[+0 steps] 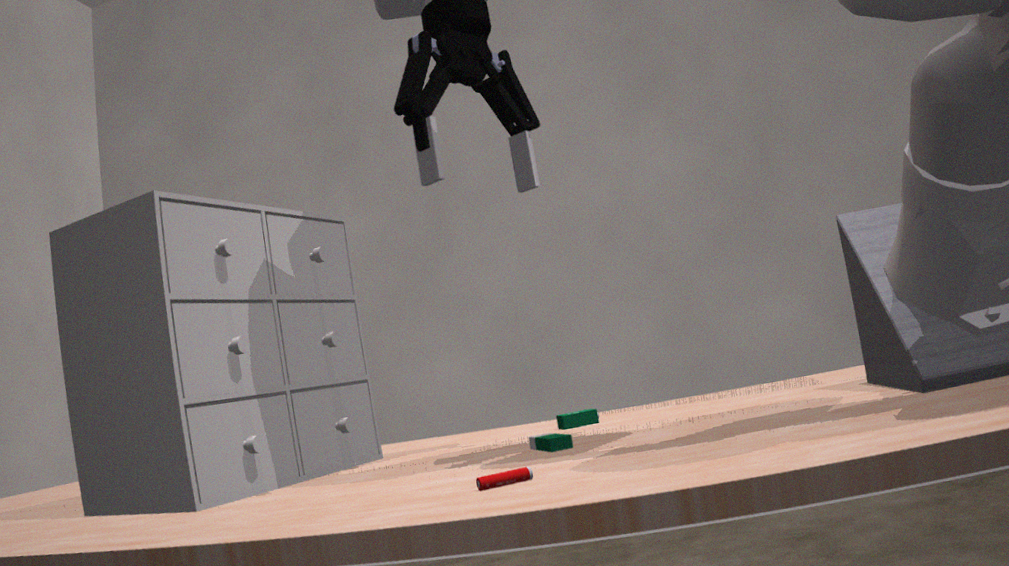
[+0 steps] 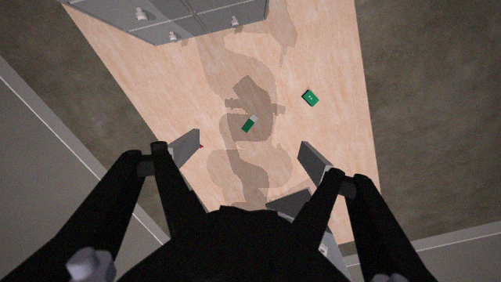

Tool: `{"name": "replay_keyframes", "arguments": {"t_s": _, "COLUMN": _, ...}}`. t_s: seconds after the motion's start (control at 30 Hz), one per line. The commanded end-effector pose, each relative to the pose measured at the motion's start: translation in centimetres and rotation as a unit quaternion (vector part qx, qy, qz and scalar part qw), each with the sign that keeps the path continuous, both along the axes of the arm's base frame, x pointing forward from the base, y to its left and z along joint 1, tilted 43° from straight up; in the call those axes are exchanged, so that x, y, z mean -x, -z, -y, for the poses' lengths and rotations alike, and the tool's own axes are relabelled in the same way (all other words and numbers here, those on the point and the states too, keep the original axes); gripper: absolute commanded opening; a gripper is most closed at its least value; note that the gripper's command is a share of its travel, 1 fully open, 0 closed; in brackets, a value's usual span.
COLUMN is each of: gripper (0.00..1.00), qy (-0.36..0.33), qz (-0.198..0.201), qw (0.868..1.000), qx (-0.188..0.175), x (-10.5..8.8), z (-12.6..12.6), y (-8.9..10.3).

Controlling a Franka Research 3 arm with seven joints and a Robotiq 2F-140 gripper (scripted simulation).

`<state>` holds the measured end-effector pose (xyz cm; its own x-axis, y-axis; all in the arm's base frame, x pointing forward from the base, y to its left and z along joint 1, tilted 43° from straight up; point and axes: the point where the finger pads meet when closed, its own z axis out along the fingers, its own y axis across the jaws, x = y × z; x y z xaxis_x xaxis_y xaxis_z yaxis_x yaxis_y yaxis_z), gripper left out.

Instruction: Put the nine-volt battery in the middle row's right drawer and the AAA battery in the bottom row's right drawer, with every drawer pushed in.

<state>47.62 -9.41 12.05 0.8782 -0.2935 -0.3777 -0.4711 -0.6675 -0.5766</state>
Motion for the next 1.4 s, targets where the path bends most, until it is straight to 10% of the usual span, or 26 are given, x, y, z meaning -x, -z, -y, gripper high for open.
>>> {"name": "replay_keyframes", "arguments": {"t_s": 0.0, "gripper": 1.00, "qy": -0.023, "qz": 0.022, "qw": 0.999, "qx": 0.001, "x": 0.01, "z": 0.11, "y": 0.17}}
{"name": "replay_keyframes", "arguments": {"t_s": 1.37, "gripper": 1.00, "qy": -0.091, "qz": 0.087, "qw": 0.992, "qx": -0.006, "x": 0.07, "z": -0.42, "y": 0.57}}
